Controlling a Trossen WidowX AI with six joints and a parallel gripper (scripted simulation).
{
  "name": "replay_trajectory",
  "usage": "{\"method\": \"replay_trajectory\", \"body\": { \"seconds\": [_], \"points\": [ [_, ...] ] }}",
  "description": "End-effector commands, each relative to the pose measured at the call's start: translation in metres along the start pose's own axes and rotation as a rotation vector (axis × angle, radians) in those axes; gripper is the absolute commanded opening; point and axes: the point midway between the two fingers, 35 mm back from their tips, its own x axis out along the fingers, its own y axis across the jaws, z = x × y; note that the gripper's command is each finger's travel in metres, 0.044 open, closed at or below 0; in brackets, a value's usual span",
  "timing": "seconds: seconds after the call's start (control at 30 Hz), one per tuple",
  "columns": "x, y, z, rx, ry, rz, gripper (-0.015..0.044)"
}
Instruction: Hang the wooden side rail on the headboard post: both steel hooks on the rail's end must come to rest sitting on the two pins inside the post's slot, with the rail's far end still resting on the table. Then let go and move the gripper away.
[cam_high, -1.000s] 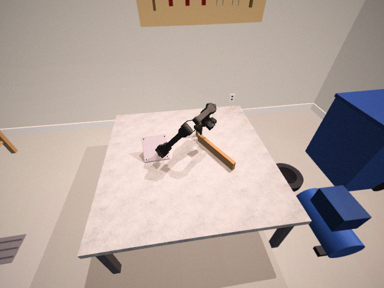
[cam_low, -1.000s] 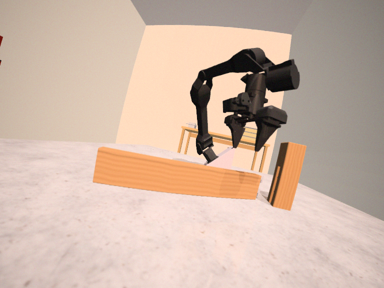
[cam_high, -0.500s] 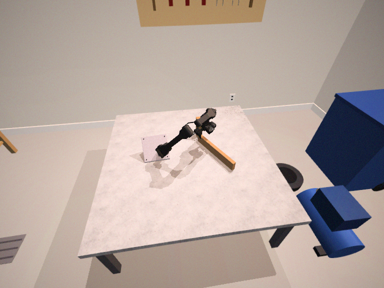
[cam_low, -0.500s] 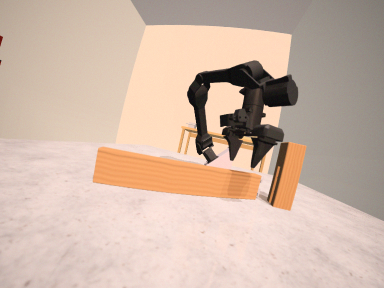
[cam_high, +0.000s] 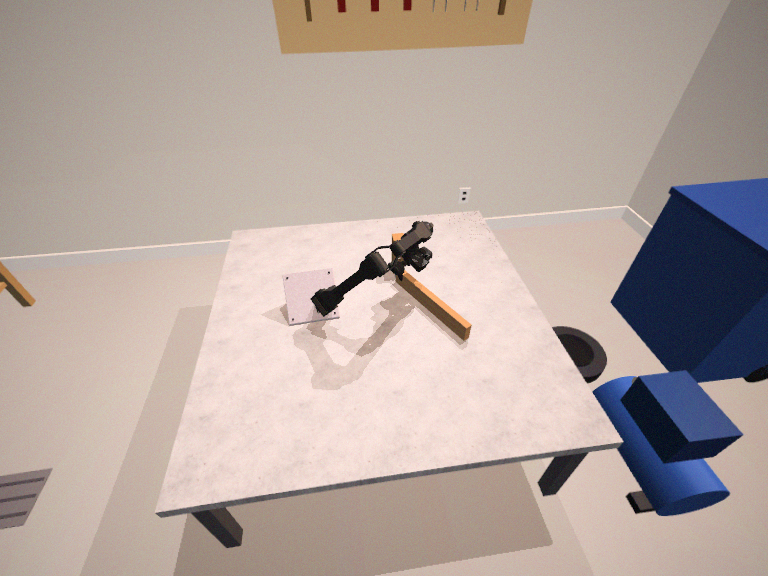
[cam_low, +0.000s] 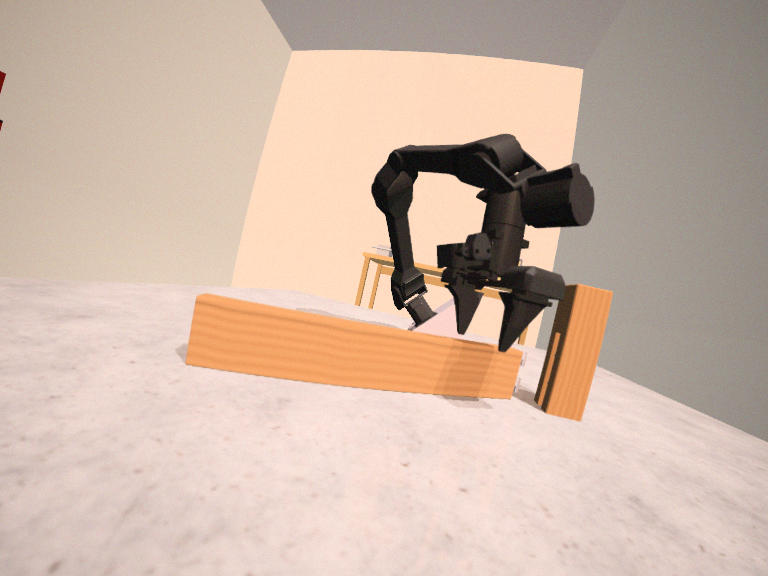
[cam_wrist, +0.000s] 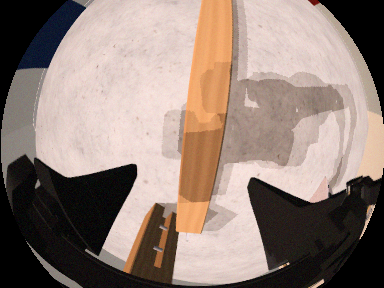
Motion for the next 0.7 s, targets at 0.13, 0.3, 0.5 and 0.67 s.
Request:
{"method": "replay_trajectory", "body": {
  "seconds": [0.13, 0.3, 0.5, 0.67],
  "points": [
    [0.016, -0.001, 0.001, -0.003, -0.004, -0.007, 0.0440],
    [0.024, -0.001, 0.002, -0.003, -0.004, -0.007, 0.0440],
    [0.034, -0.002, 0.002, -0.003, -0.005, -0.007, 0.0440],
    [0.042, -0.002, 0.002, -0.003, -0.005, -0.007, 0.0440]
  ]
}}
